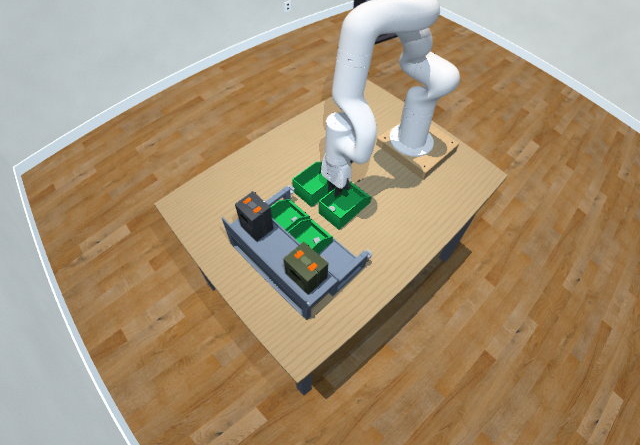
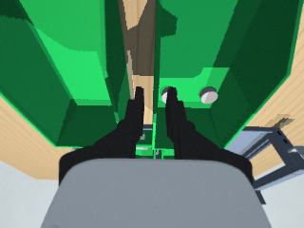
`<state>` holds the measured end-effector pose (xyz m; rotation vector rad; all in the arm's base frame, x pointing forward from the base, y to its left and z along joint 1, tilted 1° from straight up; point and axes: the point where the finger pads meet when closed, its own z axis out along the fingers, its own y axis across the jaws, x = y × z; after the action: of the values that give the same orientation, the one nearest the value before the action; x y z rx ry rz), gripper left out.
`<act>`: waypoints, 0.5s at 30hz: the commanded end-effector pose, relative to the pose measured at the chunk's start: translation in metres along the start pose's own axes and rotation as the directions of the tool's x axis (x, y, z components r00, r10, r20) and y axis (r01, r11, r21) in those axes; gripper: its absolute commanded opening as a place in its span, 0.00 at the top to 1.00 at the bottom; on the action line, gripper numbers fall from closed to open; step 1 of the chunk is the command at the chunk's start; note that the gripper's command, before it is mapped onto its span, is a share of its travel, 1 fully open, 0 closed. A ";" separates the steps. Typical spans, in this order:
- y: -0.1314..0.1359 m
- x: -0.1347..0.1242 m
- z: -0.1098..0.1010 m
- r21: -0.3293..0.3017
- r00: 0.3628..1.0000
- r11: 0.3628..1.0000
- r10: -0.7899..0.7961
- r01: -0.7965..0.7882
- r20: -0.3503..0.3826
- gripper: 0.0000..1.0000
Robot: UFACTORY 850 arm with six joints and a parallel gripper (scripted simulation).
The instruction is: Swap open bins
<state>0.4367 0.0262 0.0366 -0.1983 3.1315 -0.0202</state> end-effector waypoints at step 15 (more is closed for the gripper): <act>0.000 -0.001 0.016 0.001 1.000 1.000 0.000 0.000 0.001 0.74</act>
<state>0.4368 0.0260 0.0221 -0.1983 3.1316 -0.0202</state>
